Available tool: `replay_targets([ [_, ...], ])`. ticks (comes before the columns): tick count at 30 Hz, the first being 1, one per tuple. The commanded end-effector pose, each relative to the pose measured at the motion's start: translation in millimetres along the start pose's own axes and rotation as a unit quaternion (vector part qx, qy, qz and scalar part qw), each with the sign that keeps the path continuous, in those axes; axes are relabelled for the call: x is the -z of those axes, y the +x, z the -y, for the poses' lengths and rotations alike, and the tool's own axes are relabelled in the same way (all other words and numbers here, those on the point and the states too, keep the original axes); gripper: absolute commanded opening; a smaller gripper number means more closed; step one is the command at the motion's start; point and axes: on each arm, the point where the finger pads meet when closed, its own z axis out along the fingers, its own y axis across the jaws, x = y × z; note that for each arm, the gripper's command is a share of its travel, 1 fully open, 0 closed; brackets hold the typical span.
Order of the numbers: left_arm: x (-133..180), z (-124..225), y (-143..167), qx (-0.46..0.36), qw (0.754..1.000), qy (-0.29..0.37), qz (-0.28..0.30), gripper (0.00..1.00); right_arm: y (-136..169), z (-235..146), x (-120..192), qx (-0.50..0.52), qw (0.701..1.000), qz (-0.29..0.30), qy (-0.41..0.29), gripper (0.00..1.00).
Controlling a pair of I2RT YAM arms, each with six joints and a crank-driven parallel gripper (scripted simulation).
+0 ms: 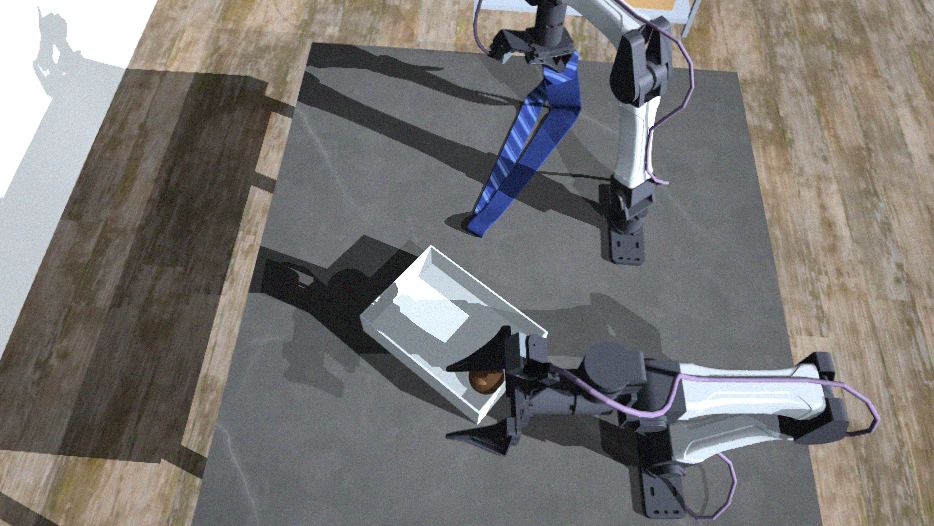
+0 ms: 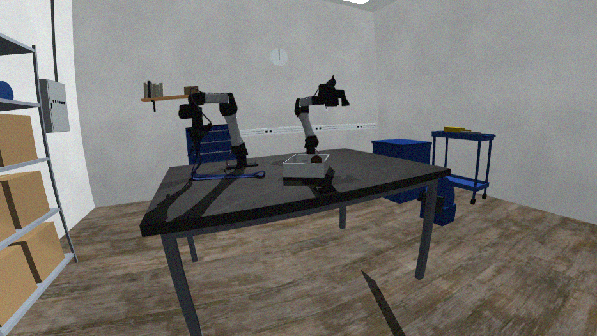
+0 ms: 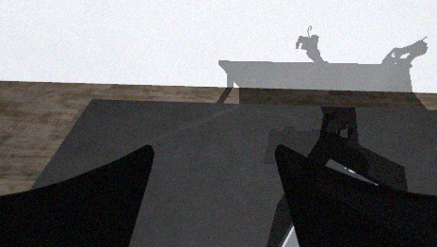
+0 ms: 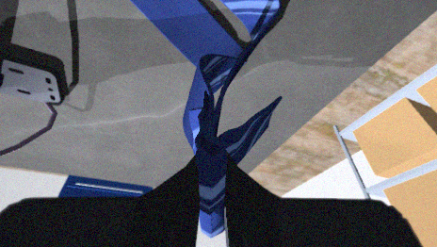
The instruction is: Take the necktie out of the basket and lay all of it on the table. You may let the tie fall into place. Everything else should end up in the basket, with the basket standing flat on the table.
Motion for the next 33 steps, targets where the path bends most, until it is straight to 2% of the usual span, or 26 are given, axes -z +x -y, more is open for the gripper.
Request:
replay_targets([
  [1,0.0,0.0,0.0,0.000,1.000,0.000,0.000,1.00,1.5,-2.4,-27.7,-0.004,0.999,-0.003,-0.046,0.05],
  [3,0.0,0.0,0.0,0.000,1.000,0.000,0.000,1.00,1.5,-2.4,-27.7,-0.004,0.999,-0.003,-0.046,0.05],
  [18,0.0,0.0,0.0,0.000,1.000,0.000,0.000,1.00,2.4,-12.9,-128.8,-0.005,0.999,-0.004,-0.050,0.05],
  [31,0.0,0.0,0.0,0.000,1.000,0.000,0.000,1.00,3.6,-15.9,-159.2,-0.005,0.999,-0.004,-0.049,0.05],
  [33,0.0,0.0,0.0,0.000,1.000,0.000,0.000,1.00,3.6,-15.9,-159.2,-0.005,0.999,-0.004,-0.049,0.15],
])
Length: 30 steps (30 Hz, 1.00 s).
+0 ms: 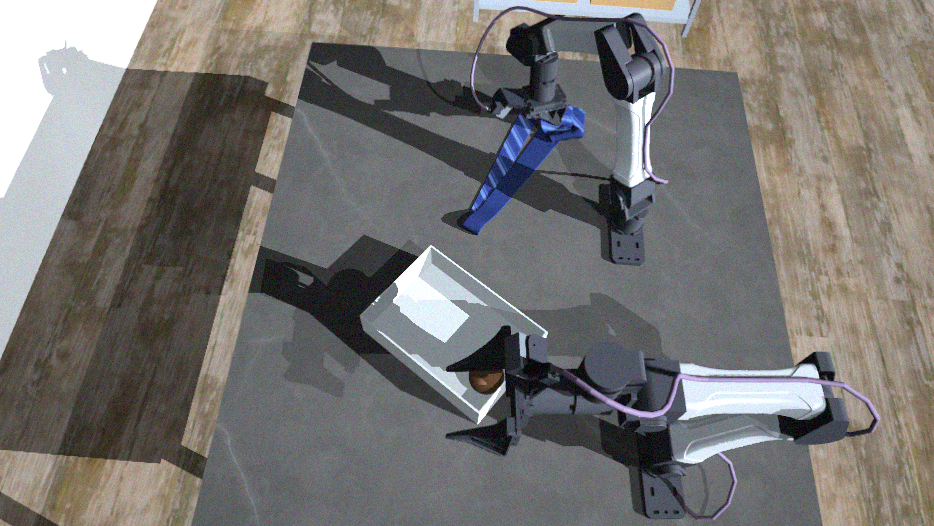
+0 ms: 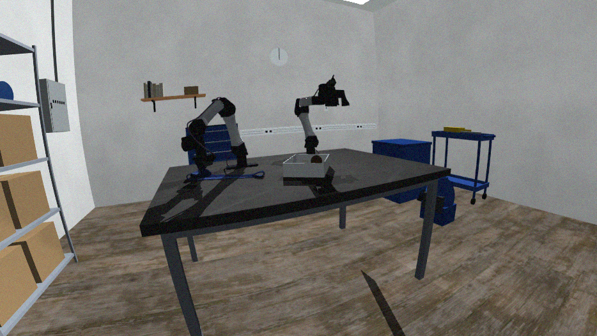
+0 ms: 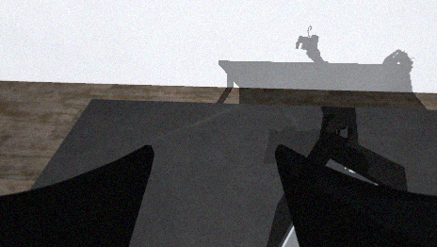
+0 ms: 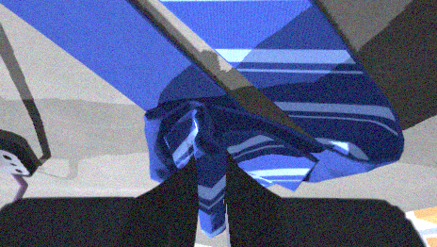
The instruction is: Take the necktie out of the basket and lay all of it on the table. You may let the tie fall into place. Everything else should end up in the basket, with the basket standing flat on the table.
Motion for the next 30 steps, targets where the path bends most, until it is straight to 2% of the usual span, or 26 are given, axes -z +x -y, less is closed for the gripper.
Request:
replay_targets([
  [1,0.0,0.0,0.0,0.000,1.000,0.000,0.000,1.00,-1.8,7.3,-8.1,0.000,1.000,0.006,0.008,0.20],
  [2,0.0,0.0,0.0,0.000,1.000,0.000,0.000,1.00,-1.8,7.3,-8.1,0.000,1.000,0.006,0.008,0.26],
  [4,0.0,0.0,0.0,0.000,1.000,0.000,0.000,1.00,-1.8,7.3,-8.1,0.000,1.000,0.006,0.008,0.26],
  [18,0.0,0.0,0.0,0.000,1.000,0.000,0.000,1.00,-1.4,6.5,-7.4,0.001,1.000,0.006,0.007,1.00],
  [30,0.0,0.0,0.0,0.000,1.000,0.000,0.000,1.00,-1.5,6.7,-5.2,0.001,1.000,0.006,0.008,1.00],
])
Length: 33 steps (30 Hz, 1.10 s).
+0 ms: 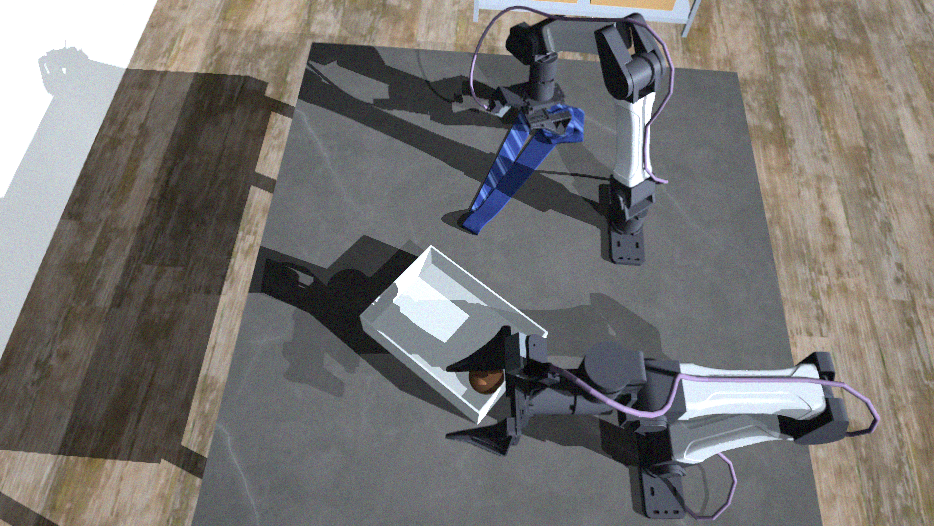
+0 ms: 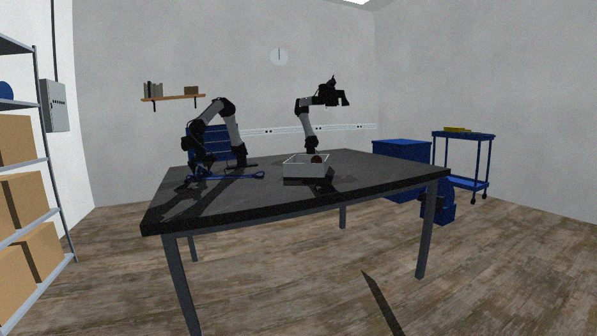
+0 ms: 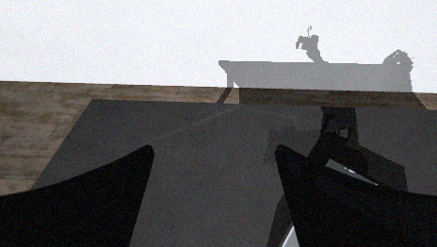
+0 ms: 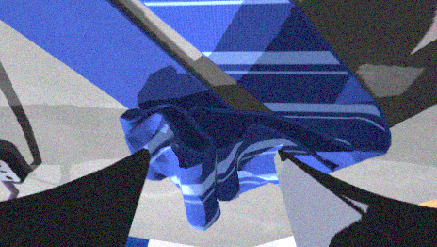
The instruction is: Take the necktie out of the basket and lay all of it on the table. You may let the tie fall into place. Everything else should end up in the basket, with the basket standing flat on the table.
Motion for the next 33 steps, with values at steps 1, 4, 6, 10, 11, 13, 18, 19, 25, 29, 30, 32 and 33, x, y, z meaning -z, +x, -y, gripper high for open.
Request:
replay_targets([
  [1,0.0,0.0,0.0,0.000,1.000,0.000,0.000,1.00,0.6,0.1,-3.7,0.001,1.000,0.002,-0.005,1.00],
  [4,0.0,0.0,0.0,0.000,1.000,0.000,0.000,1.00,0.6,0.2,1.3,0.001,1.000,0.002,-0.005,1.00],
  [6,0.0,0.0,0.0,0.000,1.000,0.000,0.000,1.00,0.6,0.2,5.5,0.001,1.000,0.002,-0.005,1.00],
  [10,0.0,0.0,0.0,0.000,1.000,0.000,0.000,1.00,0.7,0.3,10.4,0.001,1.000,0.002,-0.005,1.00],
  [11,0.0,0.0,0.0,0.000,1.000,0.000,0.000,1.00,0.7,0.3,13.1,0.001,1.000,0.002,-0.005,1.00],
  [13,0.0,0.0,0.0,0.000,1.000,0.000,0.000,1.00,0.7,0.4,18.8,0.001,1.000,0.002,-0.005,1.00],
  [18,0.0,0.0,0.0,0.000,1.000,0.000,0.000,1.00,0.7,0.5,34.6,0.001,1.000,0.002,-0.005,1.00],
  [19,0.0,0.0,0.0,0.000,1.000,0.000,0.000,1.00,0.8,0.6,37.9,0.001,1.000,0.002,-0.005,1.00],
  [25,0.0,0.0,0.0,0.000,1.000,0.000,0.000,1.00,0.8,0.7,51.2,0.001,1.000,0.002,-0.005,1.00],
  [29,0.0,0.0,0.0,0.000,1.000,0.000,0.000,1.00,0.5,1.1,64.6,0.001,1.000,0.002,-0.005,1.00],
  [30,0.0,0.0,0.0,0.000,1.000,0.000,0.000,1.00,0.5,1.1,67.6,0.001,1.000,0.002,-0.005,1.00],
  [32,0.0,0.0,0.0,0.000,1.000,0.000,0.000,1.00,0.5,1.2,73.3,0.001,1.000,0.002,-0.005,1.00],
  [33,0.0,0.0,0.0,0.000,1.000,0.000,0.000,1.00,0.5,1.2,76.0,0.001,1.000,0.002,-0.005,1.00],
])
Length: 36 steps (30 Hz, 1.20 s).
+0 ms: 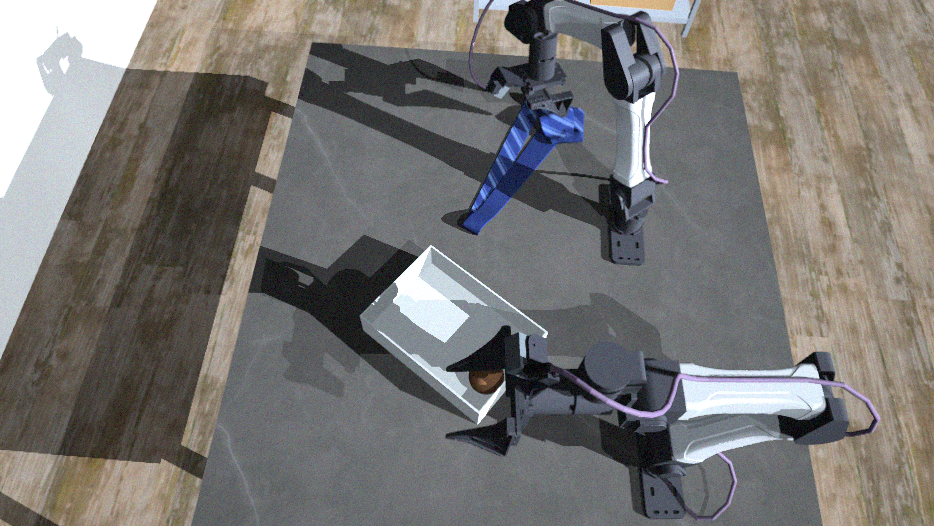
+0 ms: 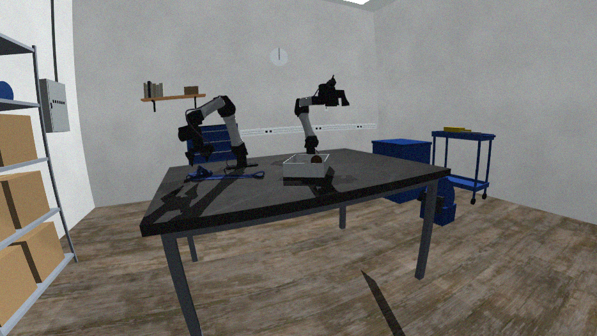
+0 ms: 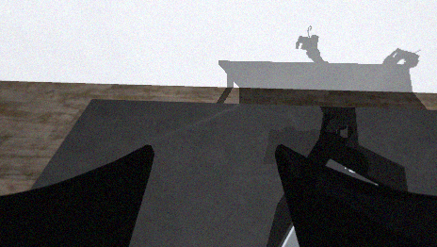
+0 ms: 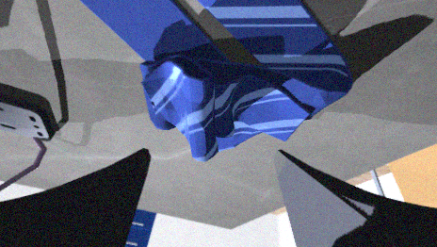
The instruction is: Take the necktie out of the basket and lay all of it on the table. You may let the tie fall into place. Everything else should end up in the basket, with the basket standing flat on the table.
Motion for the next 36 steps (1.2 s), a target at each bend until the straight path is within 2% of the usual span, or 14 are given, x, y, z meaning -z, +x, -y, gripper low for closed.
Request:
replay_targets([
  [1,0.0,0.0,0.0,0.000,1.000,0.000,0.000,1.00,1.5,-1.4,25.0,0.000,1.000,0.006,0.009,1.00],
  [19,0.0,0.0,0.0,0.000,1.000,0.000,0.000,1.00,-1.4,-3.6,42.5,0.000,1.000,0.013,0.010,1.00],
  [27,0.0,0.0,0.0,0.000,1.000,0.000,0.000,1.00,-11.1,-10.2,49.7,-0.004,0.999,0.038,0.014,1.00],
  [36,0.0,0.0,0.0,0.000,1.000,0.000,0.000,1.00,-36.6,-27.5,67.5,-0.015,0.994,0.103,0.025,1.00],
])
